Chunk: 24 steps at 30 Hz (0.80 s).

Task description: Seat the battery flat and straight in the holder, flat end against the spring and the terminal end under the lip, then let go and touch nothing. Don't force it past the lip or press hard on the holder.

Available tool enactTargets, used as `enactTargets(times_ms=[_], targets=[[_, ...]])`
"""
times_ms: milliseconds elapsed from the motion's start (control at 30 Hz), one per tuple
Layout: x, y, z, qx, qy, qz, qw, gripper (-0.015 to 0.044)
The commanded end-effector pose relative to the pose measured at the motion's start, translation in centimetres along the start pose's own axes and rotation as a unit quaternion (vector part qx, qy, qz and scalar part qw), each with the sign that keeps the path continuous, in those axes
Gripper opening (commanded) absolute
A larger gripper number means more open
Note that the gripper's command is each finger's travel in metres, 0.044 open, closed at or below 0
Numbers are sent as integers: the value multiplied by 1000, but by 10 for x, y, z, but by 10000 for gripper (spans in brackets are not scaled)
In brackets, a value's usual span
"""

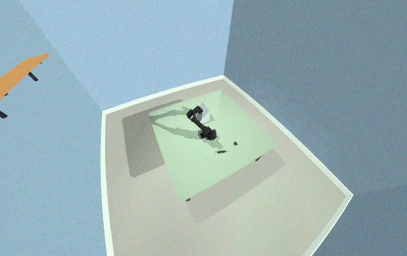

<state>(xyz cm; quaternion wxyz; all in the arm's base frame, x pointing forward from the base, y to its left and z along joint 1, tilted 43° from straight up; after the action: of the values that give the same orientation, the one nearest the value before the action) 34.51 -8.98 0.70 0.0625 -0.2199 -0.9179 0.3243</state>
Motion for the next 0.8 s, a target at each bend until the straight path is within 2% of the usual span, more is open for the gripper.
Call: enactTargets(times_ms=[0, 767], targets=[[-4, 2, 0, -4, -16, 1, 1000, 72], [2, -2, 3, -15, -58, -1, 998, 72]])
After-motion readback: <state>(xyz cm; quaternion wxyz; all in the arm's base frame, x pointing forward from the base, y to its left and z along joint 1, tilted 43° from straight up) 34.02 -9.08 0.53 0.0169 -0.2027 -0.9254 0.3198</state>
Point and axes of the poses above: the point midway between the two fingers, 35 mm back from their tips, its own z axis out along the fingers, its own y axis across the jaws, x = y × z, the point moved 2 cm from there along -z, back along the fingers, and after that the axes turned 12 degrees about z, right-handed, at the moved point
